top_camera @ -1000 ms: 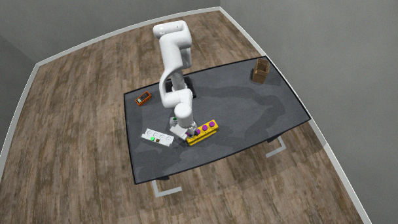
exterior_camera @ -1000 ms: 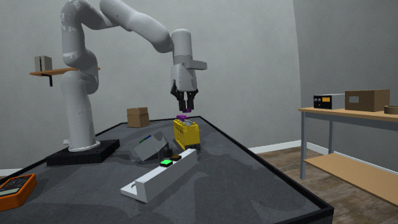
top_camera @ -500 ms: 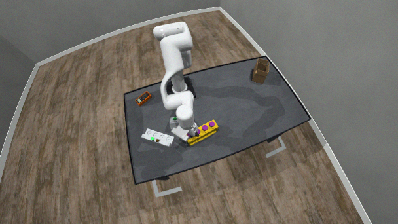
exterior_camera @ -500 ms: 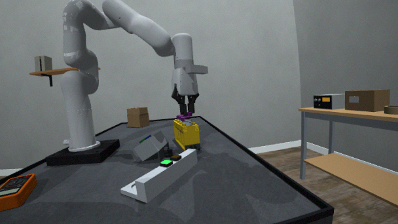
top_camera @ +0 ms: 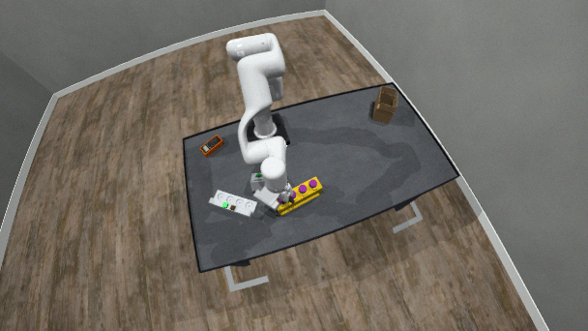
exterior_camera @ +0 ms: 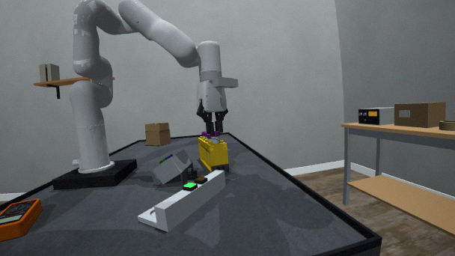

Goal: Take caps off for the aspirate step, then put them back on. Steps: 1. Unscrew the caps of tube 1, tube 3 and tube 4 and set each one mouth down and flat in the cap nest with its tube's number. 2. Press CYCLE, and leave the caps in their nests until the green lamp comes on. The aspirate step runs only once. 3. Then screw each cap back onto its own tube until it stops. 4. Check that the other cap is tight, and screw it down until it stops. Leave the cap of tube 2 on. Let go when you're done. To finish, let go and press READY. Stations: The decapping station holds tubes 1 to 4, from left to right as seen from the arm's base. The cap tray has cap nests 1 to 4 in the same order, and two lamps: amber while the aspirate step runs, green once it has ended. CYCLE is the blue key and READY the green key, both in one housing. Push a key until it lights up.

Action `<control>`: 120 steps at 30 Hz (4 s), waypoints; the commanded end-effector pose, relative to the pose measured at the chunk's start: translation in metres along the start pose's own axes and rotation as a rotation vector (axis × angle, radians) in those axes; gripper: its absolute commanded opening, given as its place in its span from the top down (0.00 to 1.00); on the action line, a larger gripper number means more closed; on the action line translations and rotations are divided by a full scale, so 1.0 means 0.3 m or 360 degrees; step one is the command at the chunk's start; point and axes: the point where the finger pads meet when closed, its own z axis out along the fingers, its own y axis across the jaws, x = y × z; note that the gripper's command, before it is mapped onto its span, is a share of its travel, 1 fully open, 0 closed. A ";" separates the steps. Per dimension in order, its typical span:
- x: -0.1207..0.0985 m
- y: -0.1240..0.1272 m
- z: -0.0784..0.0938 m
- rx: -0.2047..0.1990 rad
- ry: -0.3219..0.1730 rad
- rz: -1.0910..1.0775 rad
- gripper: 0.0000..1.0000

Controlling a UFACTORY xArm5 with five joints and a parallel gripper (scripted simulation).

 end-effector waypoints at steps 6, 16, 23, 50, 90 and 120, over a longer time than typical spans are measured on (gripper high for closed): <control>0.002 -0.002 0.009 0.0007 -0.0001 0.0000 1.00; 0.002 -0.003 0.020 0.0007 -0.0001 0.0000 1.00; 0.002 -0.003 0.029 0.0007 -0.0001 0.0000 1.00; 0.002 -0.003 0.029 0.0007 -0.0001 0.0000 0.54; 0.002 -0.003 0.055 0.0007 -0.0001 0.0315 1.00; 0.002 -0.003 0.058 0.0006 -0.0004 0.1406 0.54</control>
